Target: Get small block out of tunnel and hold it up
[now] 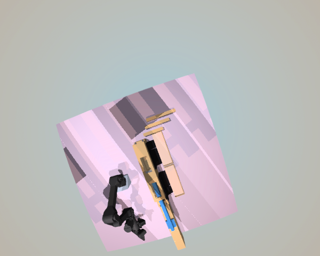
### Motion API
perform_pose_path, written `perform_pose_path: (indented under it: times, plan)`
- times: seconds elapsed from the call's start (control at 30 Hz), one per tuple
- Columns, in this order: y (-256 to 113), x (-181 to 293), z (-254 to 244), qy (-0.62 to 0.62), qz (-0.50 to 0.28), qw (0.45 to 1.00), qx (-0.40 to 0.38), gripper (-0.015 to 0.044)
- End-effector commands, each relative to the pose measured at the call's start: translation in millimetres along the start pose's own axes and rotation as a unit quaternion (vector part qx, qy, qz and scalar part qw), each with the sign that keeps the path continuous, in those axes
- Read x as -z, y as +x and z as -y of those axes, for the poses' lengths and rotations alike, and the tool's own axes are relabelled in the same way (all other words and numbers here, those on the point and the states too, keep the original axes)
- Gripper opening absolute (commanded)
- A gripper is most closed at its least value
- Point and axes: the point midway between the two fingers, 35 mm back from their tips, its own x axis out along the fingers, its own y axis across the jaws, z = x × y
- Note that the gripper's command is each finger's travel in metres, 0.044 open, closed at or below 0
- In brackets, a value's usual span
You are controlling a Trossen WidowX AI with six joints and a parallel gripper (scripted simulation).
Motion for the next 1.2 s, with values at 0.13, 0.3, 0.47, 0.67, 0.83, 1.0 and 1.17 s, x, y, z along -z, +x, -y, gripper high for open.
perform_pose_path:
  times: [0.13, 0.3, 0.47, 0.67, 0.83, 1.0, 1.17]
  plan:
    - [2.5, -5.4, 11.9, 0.018, 0.027, 0.999, 0.003, 0.044]
    - [2.6, -26.2, 54.2, 0.08, 0.121, 0.989, -0.001, 0.044]
    - [-12.8, -50.7, 99.0, 0.145, 0.217, 0.965, -0.027, 0.044]
    - [-50.9, -80.2, 148.9, 0.219, 0.318, 0.918, -0.087, 0.044]
    - [-81.6, -95.5, 175.2, 0.248, 0.364, 0.889, -0.128, 0.044]
    - [-121.5, -111.1, 200.7, 0.277, 0.406, 0.852, -0.18, 0.044]
    - [-167.4, -127.0, 225.1, 0.298, 0.439, 0.815, -0.232, 0.044]
